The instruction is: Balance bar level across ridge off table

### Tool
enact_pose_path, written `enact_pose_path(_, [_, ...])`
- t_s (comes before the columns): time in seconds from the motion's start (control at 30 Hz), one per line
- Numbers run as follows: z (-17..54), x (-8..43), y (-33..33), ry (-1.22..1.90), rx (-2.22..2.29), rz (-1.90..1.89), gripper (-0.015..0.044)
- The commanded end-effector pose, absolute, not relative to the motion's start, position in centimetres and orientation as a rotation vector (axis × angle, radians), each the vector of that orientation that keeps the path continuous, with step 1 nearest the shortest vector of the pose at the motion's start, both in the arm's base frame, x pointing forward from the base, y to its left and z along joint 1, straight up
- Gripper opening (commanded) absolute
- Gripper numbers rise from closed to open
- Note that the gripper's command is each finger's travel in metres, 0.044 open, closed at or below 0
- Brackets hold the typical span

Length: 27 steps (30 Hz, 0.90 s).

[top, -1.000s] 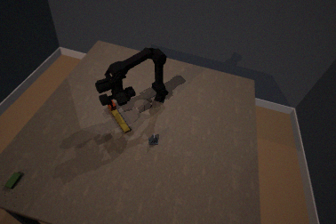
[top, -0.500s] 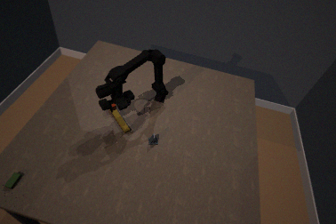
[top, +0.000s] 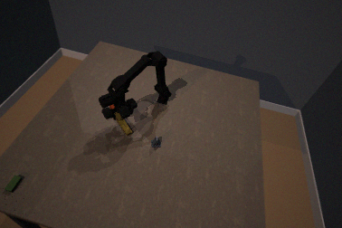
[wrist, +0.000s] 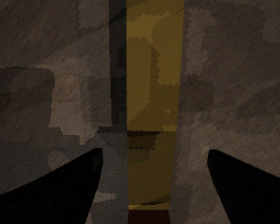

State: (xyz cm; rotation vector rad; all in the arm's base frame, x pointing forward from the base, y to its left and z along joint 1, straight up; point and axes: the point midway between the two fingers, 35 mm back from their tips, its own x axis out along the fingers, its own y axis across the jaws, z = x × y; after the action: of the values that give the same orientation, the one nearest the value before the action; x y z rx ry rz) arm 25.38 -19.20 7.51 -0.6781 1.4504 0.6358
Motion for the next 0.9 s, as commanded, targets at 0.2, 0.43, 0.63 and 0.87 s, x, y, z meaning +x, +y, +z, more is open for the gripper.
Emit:
enact_pose_path(0.2, [5.8,25.3,-19.2,1.454,-0.681,0.643,0.0315])
enact_pose_path(0.43, [4.8,25.3,-19.2,1.454,-0.681,0.643,0.0315])
enact_pose_path(0.63, [4.8,25.3,-19.2,1.454,-0.681,0.643,0.0315])
enact_pose_path(0.87, [4.8,25.3,-19.2,1.454,-0.681,0.643,0.0315])
